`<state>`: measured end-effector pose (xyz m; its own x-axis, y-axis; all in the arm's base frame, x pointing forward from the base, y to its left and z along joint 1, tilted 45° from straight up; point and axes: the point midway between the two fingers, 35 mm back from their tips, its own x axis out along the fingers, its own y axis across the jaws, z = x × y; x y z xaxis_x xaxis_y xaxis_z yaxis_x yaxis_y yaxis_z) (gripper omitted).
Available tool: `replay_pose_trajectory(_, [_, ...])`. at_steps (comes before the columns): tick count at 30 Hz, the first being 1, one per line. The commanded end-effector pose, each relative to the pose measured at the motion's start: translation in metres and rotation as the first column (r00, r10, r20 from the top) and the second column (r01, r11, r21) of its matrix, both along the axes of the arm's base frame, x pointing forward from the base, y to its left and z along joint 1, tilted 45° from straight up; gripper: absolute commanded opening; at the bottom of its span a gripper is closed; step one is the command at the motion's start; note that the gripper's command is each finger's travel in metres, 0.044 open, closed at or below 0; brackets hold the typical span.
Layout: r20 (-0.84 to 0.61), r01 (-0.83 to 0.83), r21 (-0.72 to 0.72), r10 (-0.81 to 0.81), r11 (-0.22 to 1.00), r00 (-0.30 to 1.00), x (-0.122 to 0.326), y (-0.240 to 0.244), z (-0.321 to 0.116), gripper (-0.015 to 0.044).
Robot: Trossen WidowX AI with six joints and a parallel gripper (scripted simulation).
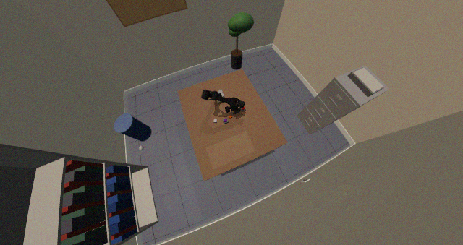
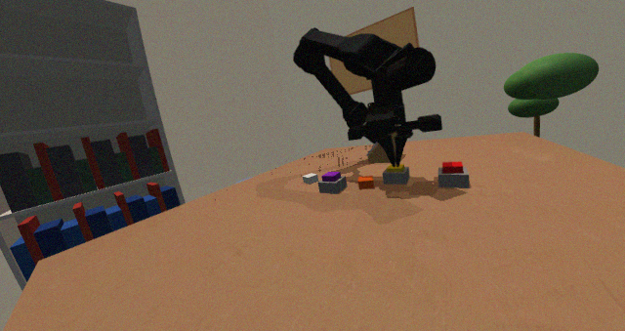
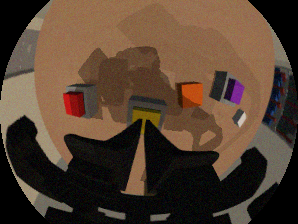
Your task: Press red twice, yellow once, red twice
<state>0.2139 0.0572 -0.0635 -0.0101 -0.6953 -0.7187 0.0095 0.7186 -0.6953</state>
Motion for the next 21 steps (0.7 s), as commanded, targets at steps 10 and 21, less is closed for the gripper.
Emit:
replay_pose_trajectory(10, [-0.005,0.001,-0.005,-0.001,1.000,1.000,-0.001,-0.003,-0.001,0.0020])
replay_pose_trajectory(21, [-0.006,0.001,-0.004,-0.001,1.000,1.000,-0.001,0.021,0.023,0.0020])
